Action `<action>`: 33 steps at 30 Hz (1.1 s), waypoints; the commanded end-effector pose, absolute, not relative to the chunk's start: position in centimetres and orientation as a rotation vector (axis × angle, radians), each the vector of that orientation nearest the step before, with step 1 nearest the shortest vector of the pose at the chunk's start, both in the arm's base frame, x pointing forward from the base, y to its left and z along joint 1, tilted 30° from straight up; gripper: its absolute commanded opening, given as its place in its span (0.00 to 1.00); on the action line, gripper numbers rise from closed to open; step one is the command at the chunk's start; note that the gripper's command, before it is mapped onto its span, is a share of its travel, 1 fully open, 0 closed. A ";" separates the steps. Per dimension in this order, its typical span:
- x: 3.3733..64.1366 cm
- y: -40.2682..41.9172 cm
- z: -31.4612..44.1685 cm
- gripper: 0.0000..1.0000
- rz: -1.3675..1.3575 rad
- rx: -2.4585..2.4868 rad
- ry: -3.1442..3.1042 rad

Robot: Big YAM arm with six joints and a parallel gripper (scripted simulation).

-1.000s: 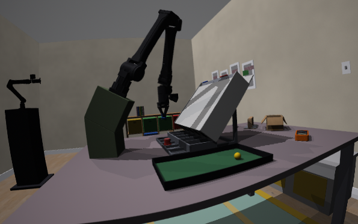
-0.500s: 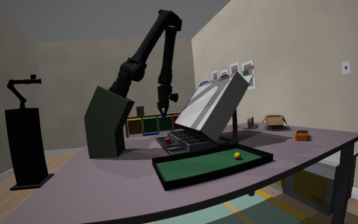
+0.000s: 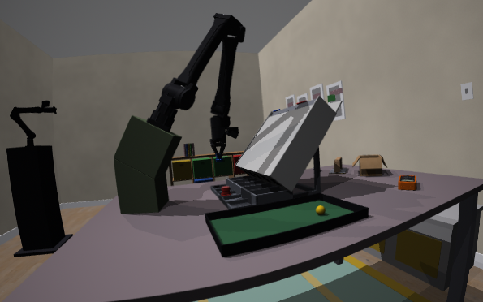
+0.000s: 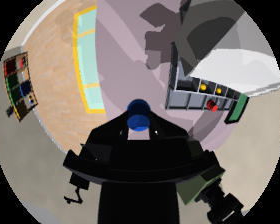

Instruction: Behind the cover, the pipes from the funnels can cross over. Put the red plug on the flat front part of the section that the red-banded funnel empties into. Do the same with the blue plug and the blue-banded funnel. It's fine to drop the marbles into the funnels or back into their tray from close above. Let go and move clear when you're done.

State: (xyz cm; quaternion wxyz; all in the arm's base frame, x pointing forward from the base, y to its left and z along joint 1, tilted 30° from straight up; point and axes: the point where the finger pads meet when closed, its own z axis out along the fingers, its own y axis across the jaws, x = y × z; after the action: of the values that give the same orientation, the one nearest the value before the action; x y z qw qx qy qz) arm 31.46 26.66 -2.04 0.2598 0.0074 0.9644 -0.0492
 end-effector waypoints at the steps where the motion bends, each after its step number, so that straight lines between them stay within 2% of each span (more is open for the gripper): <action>1: 29.7 26.7 -4.7 0.00 -0.151 0.005 2.628; 8: 28.5 26.5 -6.6 0.00 -0.151 0.005 2.628; 21: 29.5 25.3 -5.4 0.00 -0.129 0.026 2.615; 33: 29.1 18.1 -4.7 0.00 -0.131 0.023 2.614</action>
State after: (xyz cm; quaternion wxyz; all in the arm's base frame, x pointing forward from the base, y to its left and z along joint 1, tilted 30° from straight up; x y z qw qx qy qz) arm 28.48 19.85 -5.65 0.2499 0.0161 0.9666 -0.0548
